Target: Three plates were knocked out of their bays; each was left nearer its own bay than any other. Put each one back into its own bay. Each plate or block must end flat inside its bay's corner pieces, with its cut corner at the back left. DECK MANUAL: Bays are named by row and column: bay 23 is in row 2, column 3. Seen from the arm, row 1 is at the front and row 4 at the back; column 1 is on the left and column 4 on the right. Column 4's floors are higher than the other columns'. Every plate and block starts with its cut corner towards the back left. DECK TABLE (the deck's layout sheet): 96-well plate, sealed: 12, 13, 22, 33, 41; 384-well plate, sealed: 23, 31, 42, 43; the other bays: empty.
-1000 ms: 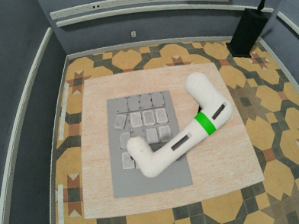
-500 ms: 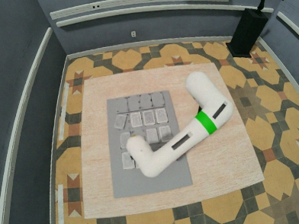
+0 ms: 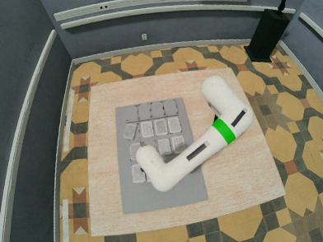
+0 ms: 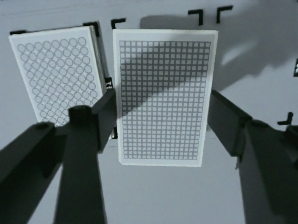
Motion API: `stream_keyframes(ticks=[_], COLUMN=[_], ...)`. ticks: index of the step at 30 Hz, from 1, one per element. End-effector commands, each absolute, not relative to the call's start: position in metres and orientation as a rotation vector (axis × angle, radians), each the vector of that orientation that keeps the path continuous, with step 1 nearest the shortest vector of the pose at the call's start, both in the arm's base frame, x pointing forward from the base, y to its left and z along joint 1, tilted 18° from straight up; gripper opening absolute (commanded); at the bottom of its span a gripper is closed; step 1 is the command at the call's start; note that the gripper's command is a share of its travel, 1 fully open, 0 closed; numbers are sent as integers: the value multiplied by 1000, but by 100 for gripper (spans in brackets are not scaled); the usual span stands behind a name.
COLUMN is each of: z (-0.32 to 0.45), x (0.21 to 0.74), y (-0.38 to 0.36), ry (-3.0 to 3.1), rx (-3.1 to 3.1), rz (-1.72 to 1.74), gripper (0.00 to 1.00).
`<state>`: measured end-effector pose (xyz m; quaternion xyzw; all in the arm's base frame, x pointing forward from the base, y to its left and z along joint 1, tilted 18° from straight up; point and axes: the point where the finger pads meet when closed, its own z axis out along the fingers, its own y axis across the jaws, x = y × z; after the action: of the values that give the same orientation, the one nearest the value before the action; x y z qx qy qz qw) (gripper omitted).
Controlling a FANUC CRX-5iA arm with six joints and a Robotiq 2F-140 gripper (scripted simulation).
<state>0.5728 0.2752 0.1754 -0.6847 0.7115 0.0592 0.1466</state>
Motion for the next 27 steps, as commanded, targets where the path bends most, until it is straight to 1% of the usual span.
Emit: stream_keyframes(ticks=[1, 11, 27], z=[179, 174, 169], x=[573, 572, 572], y=[274, 259, 262], ry=[2047, 1930, 1930], rx=[-1969, -2078, -2078], rz=[169, 144, 144], gripper=[10, 10, 10])
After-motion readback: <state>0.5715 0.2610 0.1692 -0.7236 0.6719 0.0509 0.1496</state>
